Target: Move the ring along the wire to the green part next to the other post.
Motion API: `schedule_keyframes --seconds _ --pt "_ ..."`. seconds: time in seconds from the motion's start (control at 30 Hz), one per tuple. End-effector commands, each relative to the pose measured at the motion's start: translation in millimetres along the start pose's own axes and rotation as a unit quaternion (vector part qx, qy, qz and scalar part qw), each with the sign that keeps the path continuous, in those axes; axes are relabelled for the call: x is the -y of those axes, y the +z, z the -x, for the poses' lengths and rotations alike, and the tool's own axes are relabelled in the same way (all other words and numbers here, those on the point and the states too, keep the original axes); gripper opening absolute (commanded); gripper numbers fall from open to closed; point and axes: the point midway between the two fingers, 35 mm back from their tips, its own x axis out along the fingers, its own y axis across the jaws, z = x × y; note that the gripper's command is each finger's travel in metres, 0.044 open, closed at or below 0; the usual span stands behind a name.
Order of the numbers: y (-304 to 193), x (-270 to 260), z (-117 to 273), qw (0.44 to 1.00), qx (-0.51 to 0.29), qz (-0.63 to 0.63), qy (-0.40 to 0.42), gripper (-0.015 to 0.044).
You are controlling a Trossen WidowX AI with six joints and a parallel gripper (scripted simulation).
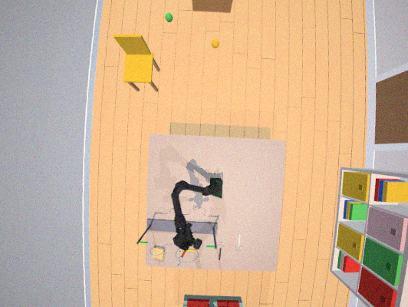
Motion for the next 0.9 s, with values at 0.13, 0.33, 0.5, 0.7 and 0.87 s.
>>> schedule_keyframes --seconds 0.13,0.33,0.5,0.7,0.87 --pt "-1.2 1.0 -0.7 0.998 0.006 0.051 -0.024 -0.015" --pt "-1.0 3.2 -0.9 0.996 0.01 0.084 -0.043 -0.015" --pt "-0.7 5.1 -1.0 0.992 0.014 0.111 -0.058 -0.015" --pt "-0.3 7.3 -1.1 0.986 0.018 0.144 -0.076 -0.015" --pt "0.3 9.1 -1.1 0.981 0.022 0.172 -0.091 -0.015"
